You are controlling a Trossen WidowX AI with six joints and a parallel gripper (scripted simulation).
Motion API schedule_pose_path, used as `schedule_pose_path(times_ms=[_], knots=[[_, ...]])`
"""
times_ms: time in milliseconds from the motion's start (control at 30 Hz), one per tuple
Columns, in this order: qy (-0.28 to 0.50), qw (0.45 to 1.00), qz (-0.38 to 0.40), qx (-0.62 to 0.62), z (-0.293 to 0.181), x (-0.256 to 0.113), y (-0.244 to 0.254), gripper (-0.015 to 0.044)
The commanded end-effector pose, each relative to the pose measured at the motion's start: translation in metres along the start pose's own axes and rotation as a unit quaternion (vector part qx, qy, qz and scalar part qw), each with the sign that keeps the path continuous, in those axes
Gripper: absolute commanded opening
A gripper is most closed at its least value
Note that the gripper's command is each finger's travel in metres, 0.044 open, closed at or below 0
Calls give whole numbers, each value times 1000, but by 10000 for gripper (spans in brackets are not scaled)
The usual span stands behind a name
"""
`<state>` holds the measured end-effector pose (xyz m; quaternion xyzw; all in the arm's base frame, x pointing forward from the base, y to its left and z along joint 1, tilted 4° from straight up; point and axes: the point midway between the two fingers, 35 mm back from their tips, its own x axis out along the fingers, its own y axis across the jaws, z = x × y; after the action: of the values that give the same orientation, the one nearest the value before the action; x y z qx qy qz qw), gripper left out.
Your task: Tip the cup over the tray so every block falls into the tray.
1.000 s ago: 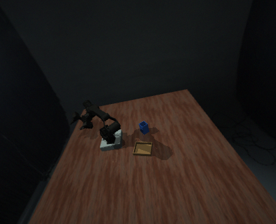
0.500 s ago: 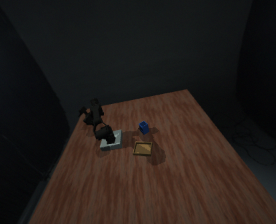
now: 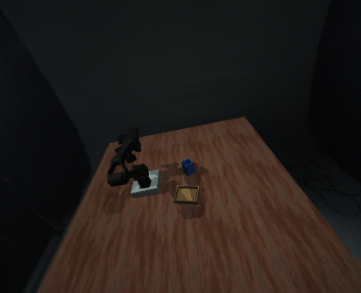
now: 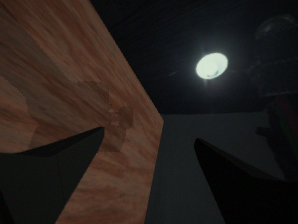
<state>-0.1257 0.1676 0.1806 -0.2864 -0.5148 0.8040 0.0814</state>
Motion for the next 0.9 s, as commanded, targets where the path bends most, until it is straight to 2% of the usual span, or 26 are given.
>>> schedule_pose_path(times_ms=[0,433,867], knots=[[55,996,-15,66,-25,-8,2,440],[208,939,-95,255,-91,-49,11,440],[332,819,-208,420,-139,-108,34,440]])
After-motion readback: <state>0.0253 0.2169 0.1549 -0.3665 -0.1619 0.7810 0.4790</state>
